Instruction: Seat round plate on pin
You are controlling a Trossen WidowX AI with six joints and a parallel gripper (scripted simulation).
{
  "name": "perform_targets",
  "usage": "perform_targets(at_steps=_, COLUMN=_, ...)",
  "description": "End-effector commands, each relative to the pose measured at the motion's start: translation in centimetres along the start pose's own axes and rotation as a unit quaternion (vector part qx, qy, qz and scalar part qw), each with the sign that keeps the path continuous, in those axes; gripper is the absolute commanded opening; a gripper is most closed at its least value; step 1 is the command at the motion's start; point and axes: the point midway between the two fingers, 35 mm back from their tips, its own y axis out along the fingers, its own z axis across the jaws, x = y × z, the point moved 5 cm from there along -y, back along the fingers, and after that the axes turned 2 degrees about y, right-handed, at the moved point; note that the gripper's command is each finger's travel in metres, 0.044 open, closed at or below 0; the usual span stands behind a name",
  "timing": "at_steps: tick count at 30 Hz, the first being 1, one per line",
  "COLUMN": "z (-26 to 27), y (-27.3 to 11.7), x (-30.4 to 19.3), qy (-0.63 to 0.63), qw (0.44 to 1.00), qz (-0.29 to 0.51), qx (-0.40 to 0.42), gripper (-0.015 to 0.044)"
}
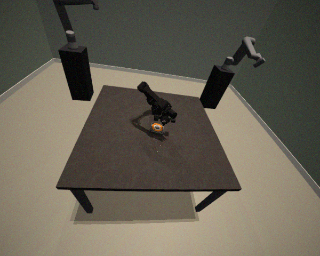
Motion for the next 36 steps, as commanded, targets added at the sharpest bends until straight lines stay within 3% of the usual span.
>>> perform_targets(at_steps=1, z=0.6, y=0.3, x=-0.6, qy=-0.048, qw=0.998, qz=0.001, qx=-0.037, gripper=0.0000)
perform_targets(at_steps=10, z=0.5, y=0.4, x=-0.6, qy=-0.048, qw=0.998, qz=0.001, qx=-0.037, gripper=0.0000)
perform_targets(at_steps=20, z=0.1, y=5.0, x=-0.5, qy=-0.048, qw=0.998, qz=0.001, qx=-0.038, gripper=0.0000)
perform_targets(at_steps=36, z=0.4, y=5.1, x=-1.9, qy=-0.048, qw=0.998, qz=0.001, qx=-0.038, gripper=0.0000)
